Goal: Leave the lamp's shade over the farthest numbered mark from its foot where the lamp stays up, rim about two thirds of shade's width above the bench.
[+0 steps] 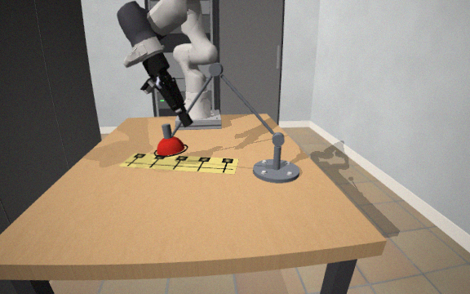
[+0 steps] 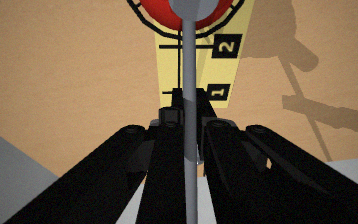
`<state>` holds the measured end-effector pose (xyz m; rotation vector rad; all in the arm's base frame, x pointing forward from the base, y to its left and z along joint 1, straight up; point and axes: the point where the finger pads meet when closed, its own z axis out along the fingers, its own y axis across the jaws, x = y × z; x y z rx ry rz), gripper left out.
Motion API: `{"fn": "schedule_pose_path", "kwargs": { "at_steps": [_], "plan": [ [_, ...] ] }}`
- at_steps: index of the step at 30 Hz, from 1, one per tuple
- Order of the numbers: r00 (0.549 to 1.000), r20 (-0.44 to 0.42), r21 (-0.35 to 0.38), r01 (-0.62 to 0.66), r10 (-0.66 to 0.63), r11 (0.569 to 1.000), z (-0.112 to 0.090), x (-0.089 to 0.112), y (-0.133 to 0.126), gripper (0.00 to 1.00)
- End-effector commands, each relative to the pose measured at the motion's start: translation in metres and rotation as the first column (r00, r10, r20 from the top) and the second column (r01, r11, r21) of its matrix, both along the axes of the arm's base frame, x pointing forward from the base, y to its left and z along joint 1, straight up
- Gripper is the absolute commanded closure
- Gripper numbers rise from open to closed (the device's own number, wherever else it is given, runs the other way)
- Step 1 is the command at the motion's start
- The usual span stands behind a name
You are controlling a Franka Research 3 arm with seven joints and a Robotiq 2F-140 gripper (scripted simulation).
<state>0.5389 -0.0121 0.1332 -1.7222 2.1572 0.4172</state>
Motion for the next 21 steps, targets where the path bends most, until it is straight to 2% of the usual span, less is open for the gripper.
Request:
{"fn": "schedule_pose_path", "kwargs": {
  "at_steps": [1,21],
  "plan": [
    [1.000,0.011,-0.007,0.000,0.000,1.000,-0.001,-0.002,-0.020,0.90],
    [1.000,0.011,-0.007,-0.005,0.005,1.000,-0.009,-0.008,-0.054,0.90]
  ]
}}
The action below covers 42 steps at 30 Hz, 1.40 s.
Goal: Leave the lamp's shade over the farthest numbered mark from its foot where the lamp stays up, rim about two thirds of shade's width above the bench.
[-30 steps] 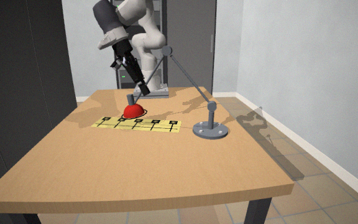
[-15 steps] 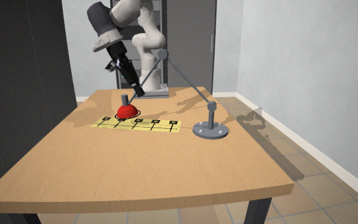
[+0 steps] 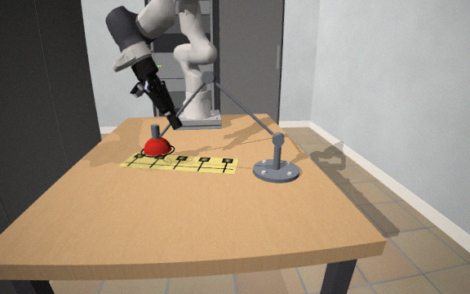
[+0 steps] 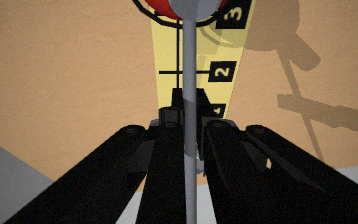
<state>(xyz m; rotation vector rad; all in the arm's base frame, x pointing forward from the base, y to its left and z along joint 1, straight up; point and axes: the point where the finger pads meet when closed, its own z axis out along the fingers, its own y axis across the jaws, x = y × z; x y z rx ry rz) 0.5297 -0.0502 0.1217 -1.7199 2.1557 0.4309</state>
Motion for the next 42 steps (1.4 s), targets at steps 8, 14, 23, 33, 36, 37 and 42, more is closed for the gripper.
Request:
{"fn": "schedule_pose_path", "kwargs": {
  "at_steps": [8,14,23,33,36,37,42],
  "plan": [
    [1.000,0.017,-0.015,-0.004,0.004,1.000,0.0024,0.0017,-0.0156,0.90],
    [1.000,0.017,-0.015,-0.004,0.004,1.000,0.0024,0.0017,-0.0156,0.90],
    [1.000,0.017,-0.015,-0.004,0.004,1.000,0.0030,0.0023,-0.0197,0.90],
    [1.000,0.017,-0.015,-0.004,0.004,1.000,0.0038,0.0029,-0.0244,0.90],
    [1.000,0.017,-0.015,-0.004,0.004,1.000,0.0037,0.0029,-0.0237,0.90],
    [1.000,0.017,-0.015,-0.004,0.004,1.000,0.0037,0.0029,-0.0235,0.90],
    [1.000,0.017,-0.015,-0.004,0.004,1.000,0.0036,0.0029,-0.0223,0.90]
  ]
}}
